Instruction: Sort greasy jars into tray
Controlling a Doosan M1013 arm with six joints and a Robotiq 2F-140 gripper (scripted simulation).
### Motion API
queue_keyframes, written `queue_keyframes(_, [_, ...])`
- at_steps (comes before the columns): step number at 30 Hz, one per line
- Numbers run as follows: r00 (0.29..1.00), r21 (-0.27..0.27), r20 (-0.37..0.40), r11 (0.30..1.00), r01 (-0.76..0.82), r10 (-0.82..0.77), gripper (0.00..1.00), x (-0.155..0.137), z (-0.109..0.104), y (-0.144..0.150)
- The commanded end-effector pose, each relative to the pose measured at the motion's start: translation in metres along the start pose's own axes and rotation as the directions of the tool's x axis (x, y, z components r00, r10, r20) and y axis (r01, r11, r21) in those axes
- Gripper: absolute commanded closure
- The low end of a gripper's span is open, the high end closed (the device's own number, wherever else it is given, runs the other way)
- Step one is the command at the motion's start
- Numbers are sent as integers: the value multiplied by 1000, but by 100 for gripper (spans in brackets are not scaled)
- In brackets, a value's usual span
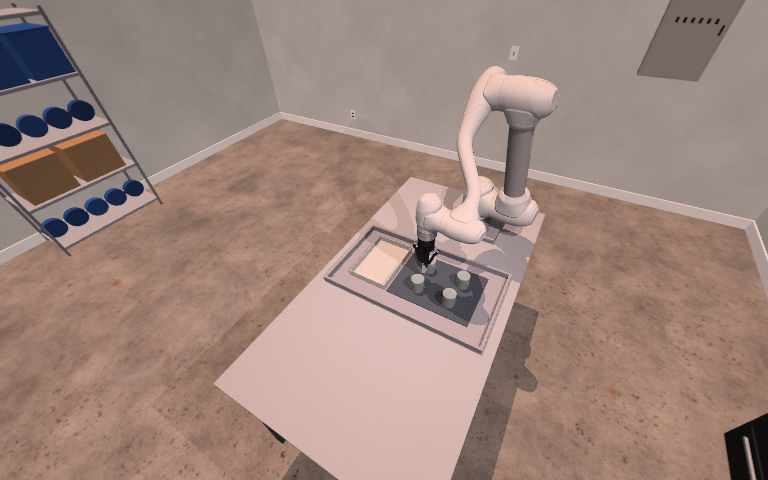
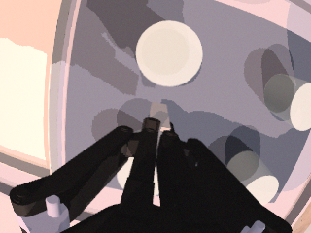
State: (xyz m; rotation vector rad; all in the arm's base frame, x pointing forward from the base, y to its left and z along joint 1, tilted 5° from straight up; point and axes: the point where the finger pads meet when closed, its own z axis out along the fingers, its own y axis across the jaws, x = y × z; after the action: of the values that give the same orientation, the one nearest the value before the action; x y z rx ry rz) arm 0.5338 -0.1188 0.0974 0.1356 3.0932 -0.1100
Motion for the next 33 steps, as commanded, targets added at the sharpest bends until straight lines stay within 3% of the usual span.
queue_keyframes(1, [1000, 2, 4, 1000, 3, -3, 100, 1, 1, -1])
queue_keyframes(33, [1000, 2, 4, 1000, 3, -3, 100, 1, 1, -1])
